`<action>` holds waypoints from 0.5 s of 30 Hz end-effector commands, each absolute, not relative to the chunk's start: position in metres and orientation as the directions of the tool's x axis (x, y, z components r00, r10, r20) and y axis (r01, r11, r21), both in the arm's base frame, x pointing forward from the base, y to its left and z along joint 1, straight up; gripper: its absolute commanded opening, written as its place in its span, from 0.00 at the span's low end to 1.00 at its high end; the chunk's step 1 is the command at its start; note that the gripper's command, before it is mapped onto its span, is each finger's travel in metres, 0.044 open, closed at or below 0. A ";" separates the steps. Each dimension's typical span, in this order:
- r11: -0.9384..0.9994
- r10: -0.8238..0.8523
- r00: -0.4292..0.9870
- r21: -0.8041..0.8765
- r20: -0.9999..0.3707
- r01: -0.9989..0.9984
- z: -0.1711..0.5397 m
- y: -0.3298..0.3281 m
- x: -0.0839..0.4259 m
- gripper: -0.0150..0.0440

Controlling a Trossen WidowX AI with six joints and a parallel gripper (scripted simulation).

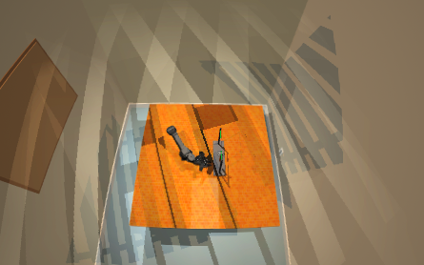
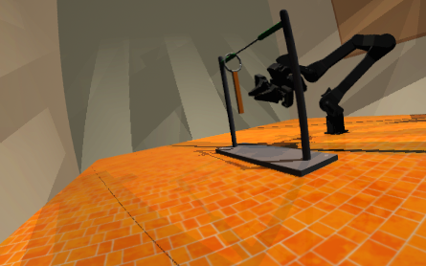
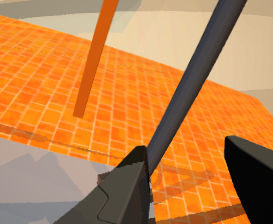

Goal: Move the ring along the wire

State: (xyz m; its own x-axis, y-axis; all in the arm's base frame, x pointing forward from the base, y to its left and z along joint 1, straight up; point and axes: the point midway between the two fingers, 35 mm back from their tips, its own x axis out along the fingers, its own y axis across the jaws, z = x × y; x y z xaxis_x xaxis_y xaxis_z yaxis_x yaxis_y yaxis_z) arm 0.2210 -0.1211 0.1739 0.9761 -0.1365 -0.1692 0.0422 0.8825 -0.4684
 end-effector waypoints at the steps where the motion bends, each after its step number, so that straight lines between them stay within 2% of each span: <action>1: 0.954 -0.082 0.977 -0.300 -0.195 0.020 0.143 -0.099 0.219 0.53; 5: 0.992 -0.025 0.975 -0.126 -0.223 -0.003 0.114 -0.078 0.215 0.53; 15: 0.997 -0.012 0.979 -0.075 -0.202 -0.003 0.130 -0.080 0.233 0.53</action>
State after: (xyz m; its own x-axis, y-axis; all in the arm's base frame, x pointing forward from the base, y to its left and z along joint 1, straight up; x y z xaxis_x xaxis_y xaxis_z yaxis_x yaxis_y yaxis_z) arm 0.2245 -0.0780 0.1221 0.9776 -0.0162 -0.2096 -0.0044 0.9952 -0.0974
